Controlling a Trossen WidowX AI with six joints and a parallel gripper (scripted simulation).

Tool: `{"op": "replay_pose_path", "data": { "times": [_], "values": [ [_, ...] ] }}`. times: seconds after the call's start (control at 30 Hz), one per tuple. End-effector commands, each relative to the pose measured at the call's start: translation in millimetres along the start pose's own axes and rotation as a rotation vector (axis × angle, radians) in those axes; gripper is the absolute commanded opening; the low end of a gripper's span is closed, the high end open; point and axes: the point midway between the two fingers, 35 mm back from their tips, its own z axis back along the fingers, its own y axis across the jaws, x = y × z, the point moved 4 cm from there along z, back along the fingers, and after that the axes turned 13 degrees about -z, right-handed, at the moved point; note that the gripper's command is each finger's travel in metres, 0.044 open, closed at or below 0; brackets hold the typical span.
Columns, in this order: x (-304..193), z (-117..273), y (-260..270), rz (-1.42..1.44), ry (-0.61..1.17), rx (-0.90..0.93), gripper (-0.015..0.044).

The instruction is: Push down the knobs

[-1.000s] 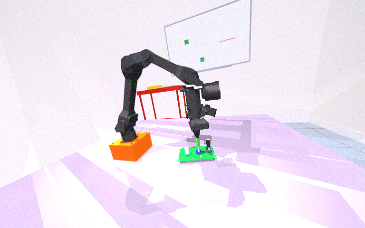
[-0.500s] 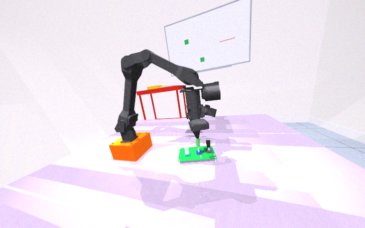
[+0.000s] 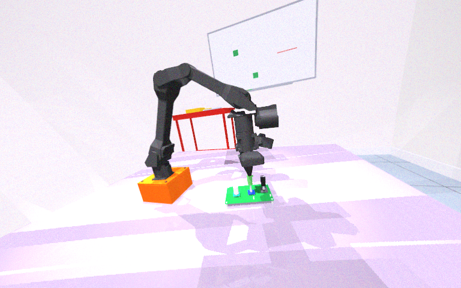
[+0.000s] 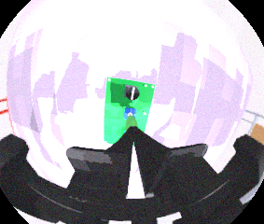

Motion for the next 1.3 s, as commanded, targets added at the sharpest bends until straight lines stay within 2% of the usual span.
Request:
{"op": "replay_pose_path", "data": {
  "times": [0.0,1.27],
  "values": [
    [-1,-3,1,0.000,0.004,0.006,0.0000],
    [-1,-12,1,0.000,0.004,0.006,0.0000]
  ]
}}
